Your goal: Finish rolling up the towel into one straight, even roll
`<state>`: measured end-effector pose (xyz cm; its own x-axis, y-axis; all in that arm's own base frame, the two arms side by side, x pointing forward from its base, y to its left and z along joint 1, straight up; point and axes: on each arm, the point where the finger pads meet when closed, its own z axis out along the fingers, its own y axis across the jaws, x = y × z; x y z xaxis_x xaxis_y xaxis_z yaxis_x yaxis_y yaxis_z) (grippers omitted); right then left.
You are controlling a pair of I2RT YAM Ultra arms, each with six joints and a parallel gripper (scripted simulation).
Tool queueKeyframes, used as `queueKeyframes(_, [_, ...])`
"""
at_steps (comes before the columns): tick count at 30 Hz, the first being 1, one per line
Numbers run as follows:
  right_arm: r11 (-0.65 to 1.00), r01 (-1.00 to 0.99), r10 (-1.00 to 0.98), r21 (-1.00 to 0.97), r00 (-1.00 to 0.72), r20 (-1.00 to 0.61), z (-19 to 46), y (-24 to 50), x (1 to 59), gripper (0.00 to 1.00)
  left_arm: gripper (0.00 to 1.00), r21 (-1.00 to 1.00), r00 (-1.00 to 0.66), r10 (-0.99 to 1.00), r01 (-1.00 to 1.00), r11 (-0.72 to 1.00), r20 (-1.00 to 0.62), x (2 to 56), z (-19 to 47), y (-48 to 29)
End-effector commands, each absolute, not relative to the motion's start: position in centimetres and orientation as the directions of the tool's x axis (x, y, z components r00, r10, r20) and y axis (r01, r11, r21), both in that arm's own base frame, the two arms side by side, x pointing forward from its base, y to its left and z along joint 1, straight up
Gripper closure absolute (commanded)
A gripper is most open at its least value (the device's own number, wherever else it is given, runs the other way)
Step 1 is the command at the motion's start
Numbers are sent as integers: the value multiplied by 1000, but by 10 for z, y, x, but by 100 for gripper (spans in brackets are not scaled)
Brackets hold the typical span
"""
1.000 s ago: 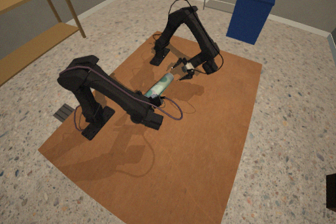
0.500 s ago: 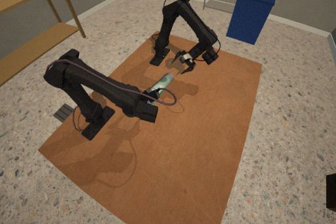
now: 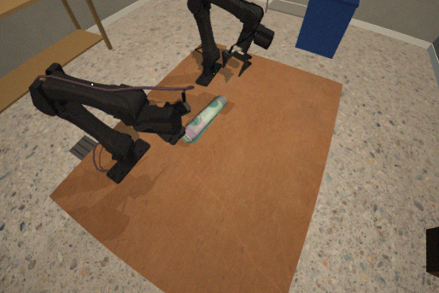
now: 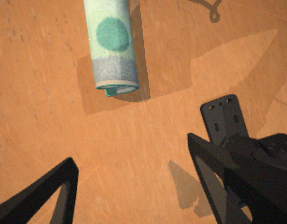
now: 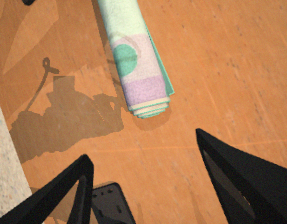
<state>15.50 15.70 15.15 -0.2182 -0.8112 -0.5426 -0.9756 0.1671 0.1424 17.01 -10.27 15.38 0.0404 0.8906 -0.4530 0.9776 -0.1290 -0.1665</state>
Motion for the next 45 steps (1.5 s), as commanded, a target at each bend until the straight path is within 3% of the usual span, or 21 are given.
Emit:
queueKeyframes(1, [154, -988, -862, 17, -143, -487, 163, 139, 144, 15, 15, -26, 112, 893, 990, -136, -435, 166, 163, -84])
queueKeyframes(19, [61, -899, -938, -433, 97, -333, 212, 97, 127, 15, 15, 431, 269, 908, 895, -112, -322, 142, 212, -27])
queueKeyframes(45, [38, -865, -946, -500, 129, -296, 220, 91, 124, 15, 15, 500, 289, 910, 859, -110, -296, 138, 220, -18])
